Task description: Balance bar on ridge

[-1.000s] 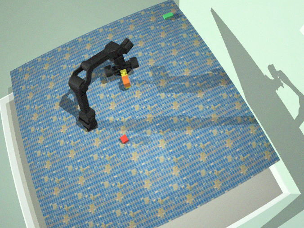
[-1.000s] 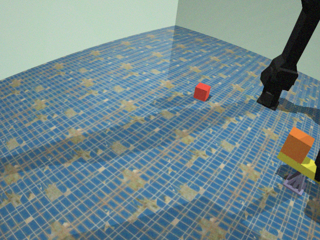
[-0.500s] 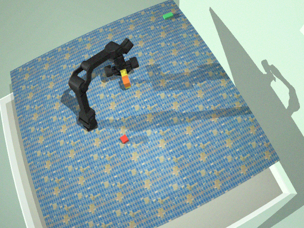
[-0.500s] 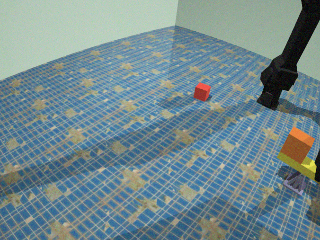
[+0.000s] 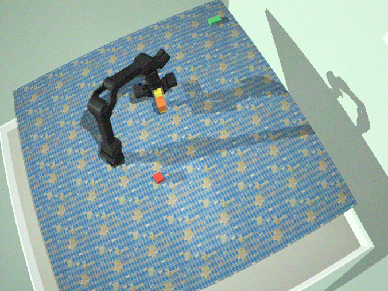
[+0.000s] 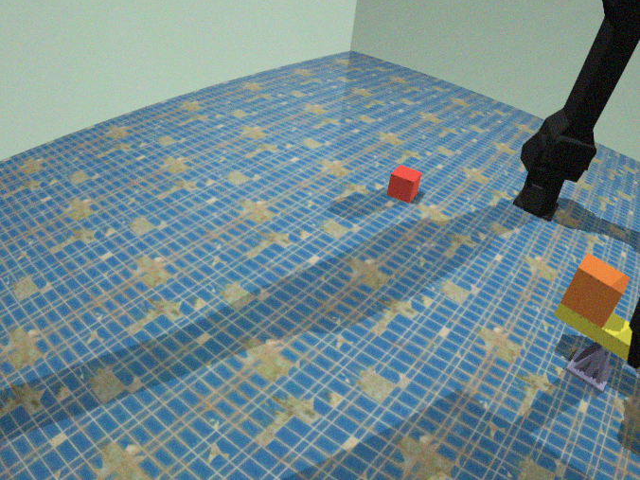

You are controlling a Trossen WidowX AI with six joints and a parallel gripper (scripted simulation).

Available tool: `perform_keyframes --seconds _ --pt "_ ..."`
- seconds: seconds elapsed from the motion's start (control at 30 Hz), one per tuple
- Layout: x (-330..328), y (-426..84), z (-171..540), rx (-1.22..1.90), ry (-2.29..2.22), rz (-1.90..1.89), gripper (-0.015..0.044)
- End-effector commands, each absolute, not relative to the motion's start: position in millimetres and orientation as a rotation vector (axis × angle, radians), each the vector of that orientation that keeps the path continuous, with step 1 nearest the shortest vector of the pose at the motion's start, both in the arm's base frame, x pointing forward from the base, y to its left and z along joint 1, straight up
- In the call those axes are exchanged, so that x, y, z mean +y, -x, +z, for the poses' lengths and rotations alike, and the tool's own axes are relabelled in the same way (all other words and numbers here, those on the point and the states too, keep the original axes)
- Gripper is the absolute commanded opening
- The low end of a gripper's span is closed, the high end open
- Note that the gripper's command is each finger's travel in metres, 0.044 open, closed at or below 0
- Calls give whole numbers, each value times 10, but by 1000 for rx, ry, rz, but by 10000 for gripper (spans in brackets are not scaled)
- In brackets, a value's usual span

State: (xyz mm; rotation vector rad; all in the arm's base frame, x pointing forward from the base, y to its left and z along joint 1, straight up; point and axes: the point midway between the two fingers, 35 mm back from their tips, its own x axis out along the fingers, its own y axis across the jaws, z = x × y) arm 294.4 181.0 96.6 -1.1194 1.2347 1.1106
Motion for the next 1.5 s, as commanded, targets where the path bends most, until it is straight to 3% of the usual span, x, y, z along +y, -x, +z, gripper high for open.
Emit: perform_keyframes --seconds 0.0,0.13,0.27,0.53,1.47 --pt "1810 -2945 966 1234 1120 1110 342" --pt "1810 -2945 966 1234 1120 1110 440" --pt "1816 -2956 1049 1234 1120 1110 440" --pt "1797 -2922 1944 1235 1119 1111 440" --pt "1794 -2918 1965 1235 1119 1111 440"
